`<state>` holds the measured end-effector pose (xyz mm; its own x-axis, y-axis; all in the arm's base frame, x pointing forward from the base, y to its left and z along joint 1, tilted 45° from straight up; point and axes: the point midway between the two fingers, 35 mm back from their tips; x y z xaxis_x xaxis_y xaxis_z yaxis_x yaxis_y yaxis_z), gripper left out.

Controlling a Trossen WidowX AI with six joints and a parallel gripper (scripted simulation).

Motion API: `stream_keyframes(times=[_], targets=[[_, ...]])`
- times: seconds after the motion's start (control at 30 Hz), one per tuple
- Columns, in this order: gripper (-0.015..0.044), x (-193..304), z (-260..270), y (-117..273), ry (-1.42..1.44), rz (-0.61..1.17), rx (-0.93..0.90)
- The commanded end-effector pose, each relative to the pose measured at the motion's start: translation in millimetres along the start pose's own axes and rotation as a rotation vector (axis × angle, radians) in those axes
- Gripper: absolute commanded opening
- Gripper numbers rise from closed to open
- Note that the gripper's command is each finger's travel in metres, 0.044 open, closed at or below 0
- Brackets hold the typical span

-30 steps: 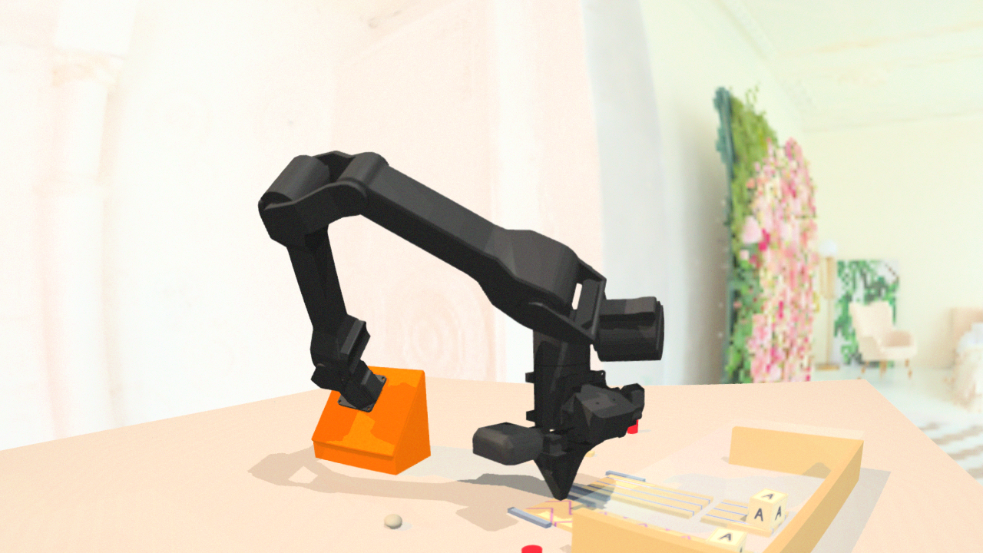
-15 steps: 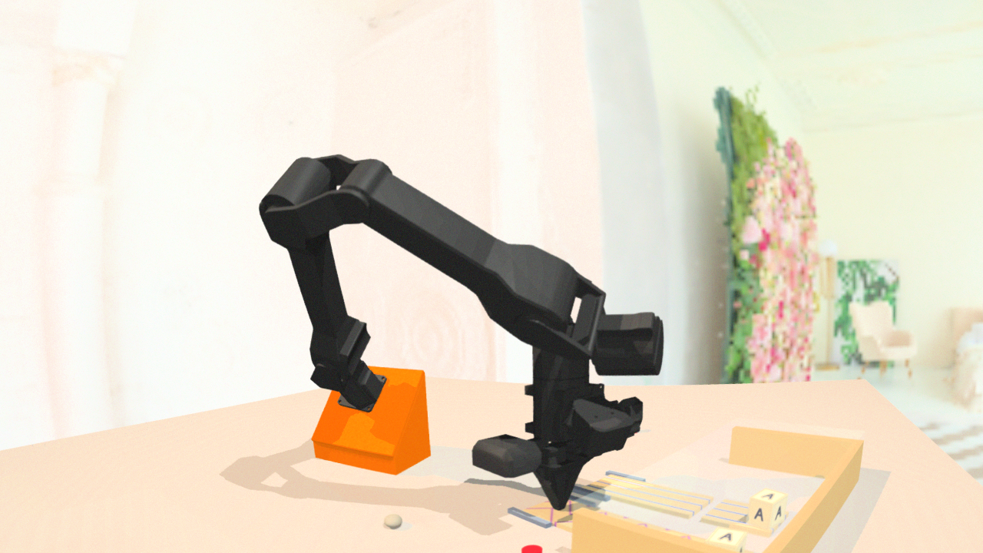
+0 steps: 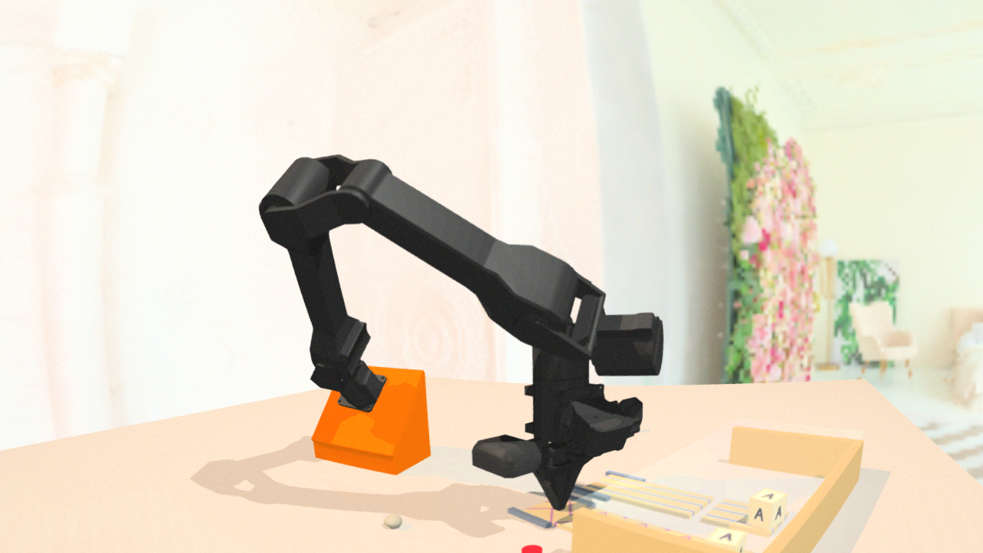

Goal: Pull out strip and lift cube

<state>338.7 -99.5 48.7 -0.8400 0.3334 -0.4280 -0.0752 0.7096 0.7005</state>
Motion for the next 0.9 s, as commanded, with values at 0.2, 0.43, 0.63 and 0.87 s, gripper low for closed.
stream_keyframes(times=[0.2, 0.43, 0.63, 0.87], targets=[[0.0, 0.4, 0.4, -1.5, 0.006, 0.001, -0.001], [0.0, 0.2, 0.5, -2.2, 0.006, 0.001, -0.001], [0.0, -0.1, 0.6, -2.8, 0.006, 0.001, -0.001], [0.0, 8.2, 0.1, -2.8, 0.007, 0.002, -0.001]])
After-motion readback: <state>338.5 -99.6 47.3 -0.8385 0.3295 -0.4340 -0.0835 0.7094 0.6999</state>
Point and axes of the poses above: the point midway between the two fingers, 35 mm back from their tips, its own y axis back along the fingers, its own z axis across the jaws, x = y × z, and after that the axes turned 4 degrees about -y, right-handed
